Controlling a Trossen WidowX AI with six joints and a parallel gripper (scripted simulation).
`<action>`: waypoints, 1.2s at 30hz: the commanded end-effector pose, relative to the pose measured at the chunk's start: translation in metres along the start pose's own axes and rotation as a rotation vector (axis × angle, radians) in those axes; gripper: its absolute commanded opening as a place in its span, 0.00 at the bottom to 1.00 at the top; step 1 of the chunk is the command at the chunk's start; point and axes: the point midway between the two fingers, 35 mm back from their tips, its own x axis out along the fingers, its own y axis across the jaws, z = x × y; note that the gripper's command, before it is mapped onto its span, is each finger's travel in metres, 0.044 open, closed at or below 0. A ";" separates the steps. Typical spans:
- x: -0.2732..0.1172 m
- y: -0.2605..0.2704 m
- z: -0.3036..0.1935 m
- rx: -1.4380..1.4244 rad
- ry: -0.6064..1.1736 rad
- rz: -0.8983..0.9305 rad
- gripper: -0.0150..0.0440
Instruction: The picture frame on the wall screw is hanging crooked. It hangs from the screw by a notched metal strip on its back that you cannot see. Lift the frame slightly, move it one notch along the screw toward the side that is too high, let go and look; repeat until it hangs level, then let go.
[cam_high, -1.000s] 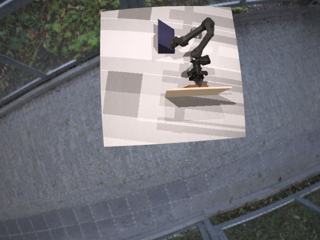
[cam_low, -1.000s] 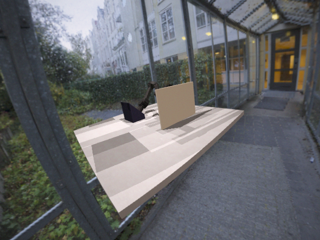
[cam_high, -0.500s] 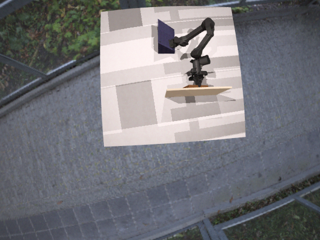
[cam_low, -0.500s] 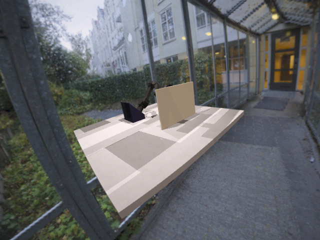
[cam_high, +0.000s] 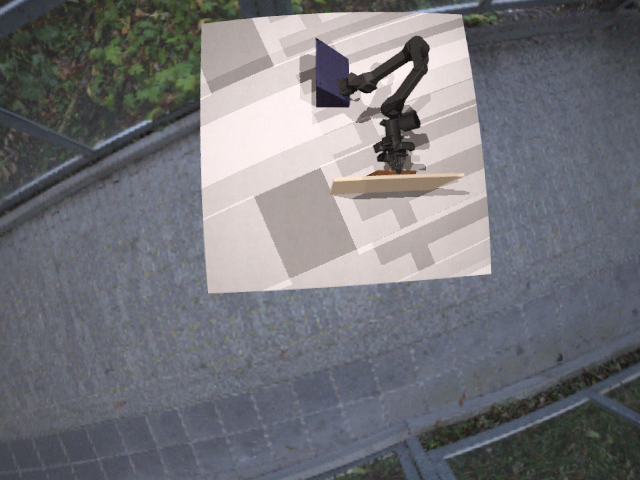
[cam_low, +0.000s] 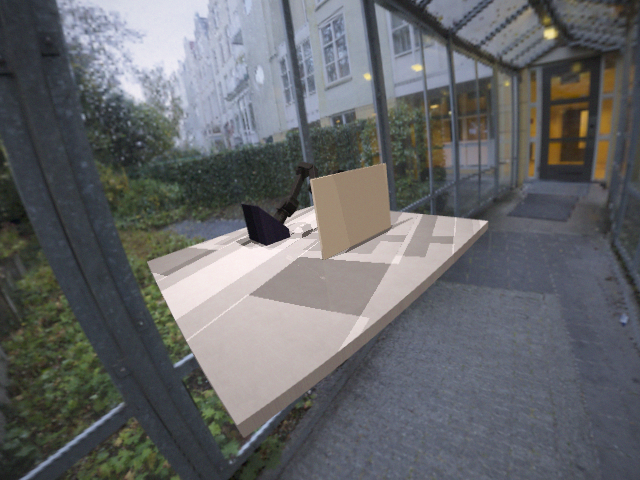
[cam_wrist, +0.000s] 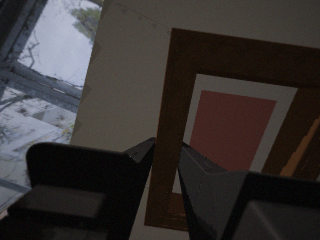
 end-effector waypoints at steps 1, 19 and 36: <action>0.000 0.000 0.000 0.000 0.001 0.000 0.25; 0.000 -0.001 0.000 0.042 0.000 -0.001 0.25; 0.000 0.000 0.001 0.147 0.000 0.000 0.25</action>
